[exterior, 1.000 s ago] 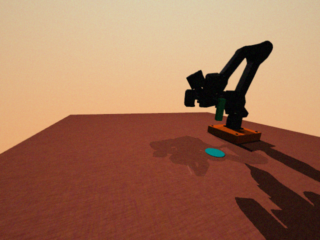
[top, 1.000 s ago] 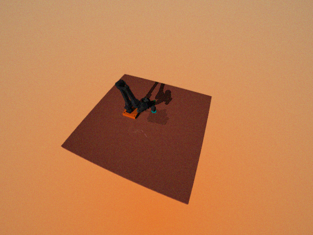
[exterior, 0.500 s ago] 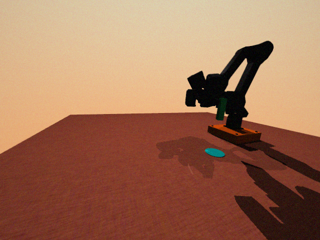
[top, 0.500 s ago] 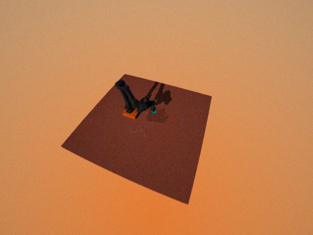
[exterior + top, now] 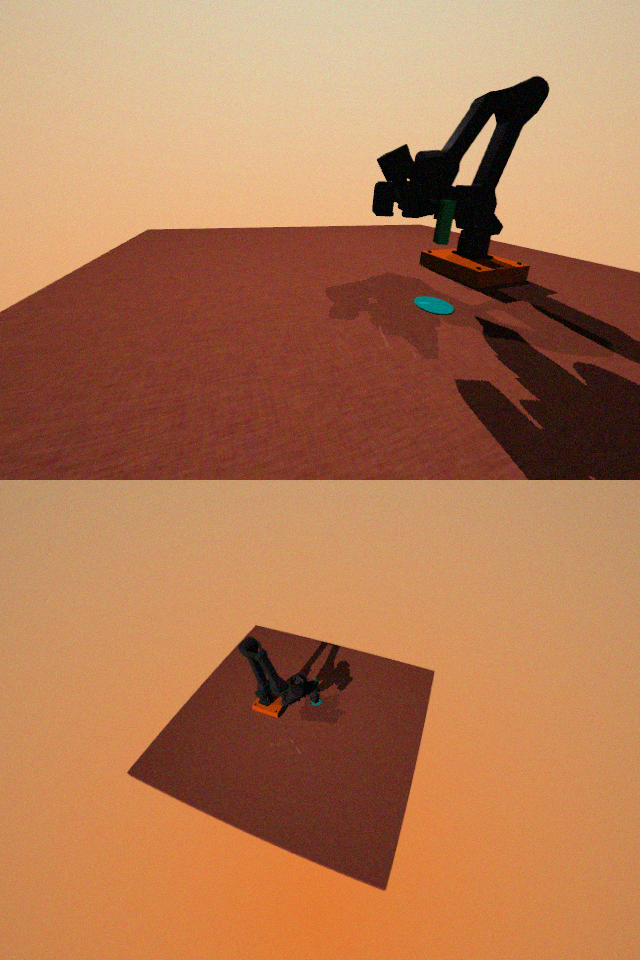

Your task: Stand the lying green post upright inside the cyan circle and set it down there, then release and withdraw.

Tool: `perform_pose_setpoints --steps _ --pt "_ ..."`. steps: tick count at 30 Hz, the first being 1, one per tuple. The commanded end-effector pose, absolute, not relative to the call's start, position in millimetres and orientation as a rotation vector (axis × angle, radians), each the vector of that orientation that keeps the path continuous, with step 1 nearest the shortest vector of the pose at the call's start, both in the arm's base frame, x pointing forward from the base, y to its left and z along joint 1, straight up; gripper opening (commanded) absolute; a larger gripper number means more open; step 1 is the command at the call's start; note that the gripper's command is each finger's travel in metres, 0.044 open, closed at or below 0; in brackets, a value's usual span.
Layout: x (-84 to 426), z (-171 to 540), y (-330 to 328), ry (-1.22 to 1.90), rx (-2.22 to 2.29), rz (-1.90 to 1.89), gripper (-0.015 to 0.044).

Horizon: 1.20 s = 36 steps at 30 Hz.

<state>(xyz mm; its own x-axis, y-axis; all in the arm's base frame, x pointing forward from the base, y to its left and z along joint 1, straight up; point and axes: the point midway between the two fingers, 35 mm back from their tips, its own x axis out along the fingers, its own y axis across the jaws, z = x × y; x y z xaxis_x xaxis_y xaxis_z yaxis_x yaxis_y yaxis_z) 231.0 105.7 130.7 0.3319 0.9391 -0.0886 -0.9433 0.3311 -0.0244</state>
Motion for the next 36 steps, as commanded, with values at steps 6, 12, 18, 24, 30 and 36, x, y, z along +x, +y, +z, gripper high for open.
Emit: perform_pose_setpoints --steps 6,12,18,24,30,36 --pt "235 113 105 0.063 -0.07 1.235 0.0023" --pt "236 101 105 0.063 -0.07 1.235 0.0023" --pt "237 89 105 0.063 -0.07 1.235 0.0023" --pt "236 78 105 0.063 -0.07 1.235 0.0023" --pt "234 67 105 0.064 -0.069 1.235 0.0023" --pt "231 56 106 0.064 -0.069 1.235 0.0023"
